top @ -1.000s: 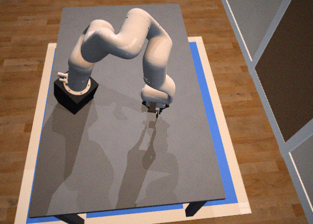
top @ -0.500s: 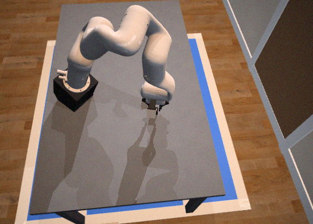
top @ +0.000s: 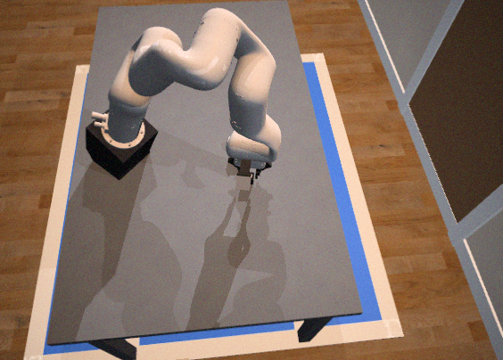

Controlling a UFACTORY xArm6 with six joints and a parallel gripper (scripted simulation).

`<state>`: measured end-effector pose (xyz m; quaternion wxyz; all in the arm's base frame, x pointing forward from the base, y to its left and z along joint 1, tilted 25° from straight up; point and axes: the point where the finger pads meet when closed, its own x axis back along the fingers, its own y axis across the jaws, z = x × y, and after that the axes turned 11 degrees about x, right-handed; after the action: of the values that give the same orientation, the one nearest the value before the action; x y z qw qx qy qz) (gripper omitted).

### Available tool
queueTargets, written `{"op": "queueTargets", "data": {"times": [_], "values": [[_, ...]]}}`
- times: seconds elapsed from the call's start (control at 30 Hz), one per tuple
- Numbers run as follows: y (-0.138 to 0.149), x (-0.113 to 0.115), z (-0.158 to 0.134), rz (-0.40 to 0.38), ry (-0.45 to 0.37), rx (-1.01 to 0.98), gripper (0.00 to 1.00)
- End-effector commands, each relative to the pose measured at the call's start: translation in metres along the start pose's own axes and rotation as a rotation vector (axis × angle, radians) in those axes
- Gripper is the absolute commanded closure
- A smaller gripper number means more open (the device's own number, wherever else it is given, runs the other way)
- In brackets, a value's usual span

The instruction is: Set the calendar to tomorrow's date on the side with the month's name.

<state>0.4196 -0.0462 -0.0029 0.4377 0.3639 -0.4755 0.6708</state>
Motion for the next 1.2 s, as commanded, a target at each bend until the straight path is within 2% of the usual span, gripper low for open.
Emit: {"op": "queueTargets", "data": {"times": [0.0, 0.73, 1.17], "values": [[-0.001, 0.001, 0.000, 0.002, 0.000, 0.000, 0.51], [-0.001, 0.000, 0.000, 0.002, 0.000, 0.000, 0.51], [-0.001, -0.015, 0.000, 0.002, 0.000, 0.000, 0.51]]}}
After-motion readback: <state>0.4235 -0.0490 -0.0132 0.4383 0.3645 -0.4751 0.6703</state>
